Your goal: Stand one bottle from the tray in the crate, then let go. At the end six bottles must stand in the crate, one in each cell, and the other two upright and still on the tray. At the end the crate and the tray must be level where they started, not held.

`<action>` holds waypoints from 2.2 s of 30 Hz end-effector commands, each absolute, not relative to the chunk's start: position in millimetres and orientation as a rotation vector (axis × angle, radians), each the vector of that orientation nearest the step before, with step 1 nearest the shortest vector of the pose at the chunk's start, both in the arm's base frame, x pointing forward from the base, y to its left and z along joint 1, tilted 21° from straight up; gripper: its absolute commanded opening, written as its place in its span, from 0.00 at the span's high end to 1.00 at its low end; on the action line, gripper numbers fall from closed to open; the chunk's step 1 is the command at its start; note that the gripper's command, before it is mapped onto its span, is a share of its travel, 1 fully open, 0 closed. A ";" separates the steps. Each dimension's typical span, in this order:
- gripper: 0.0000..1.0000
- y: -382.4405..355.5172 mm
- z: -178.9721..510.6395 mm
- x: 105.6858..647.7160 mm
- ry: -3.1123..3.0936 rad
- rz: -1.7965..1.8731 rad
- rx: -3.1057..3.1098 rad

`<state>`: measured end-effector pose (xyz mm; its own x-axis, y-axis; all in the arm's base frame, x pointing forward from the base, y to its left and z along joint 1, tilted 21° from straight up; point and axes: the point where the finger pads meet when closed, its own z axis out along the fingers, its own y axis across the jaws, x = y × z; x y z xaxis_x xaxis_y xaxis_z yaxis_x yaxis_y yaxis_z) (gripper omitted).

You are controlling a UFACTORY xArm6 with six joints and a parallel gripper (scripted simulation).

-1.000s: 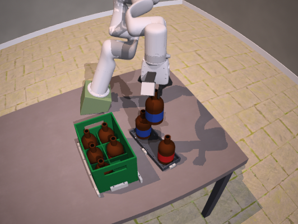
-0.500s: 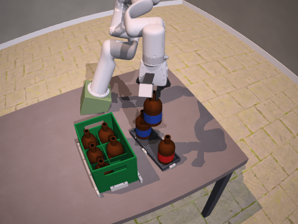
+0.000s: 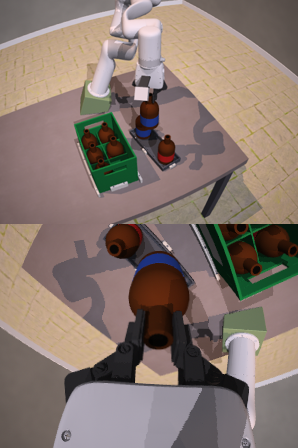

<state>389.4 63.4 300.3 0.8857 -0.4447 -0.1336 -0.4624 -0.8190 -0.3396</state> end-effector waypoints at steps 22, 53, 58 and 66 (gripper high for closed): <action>1.00 22.4 287.6 419.8 0.670 0.062 -2.687; 1.00 -28.0 269.7 456.4 0.670 0.062 -2.687; 1.00 -36.2 266.8 462.3 0.670 0.062 -2.687; 1.00 -45.1 263.7 468.7 0.670 0.062 -2.687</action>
<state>465.2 -41.3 262.9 0.8855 -0.4448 -0.1342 -0.4628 -0.8185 -0.3403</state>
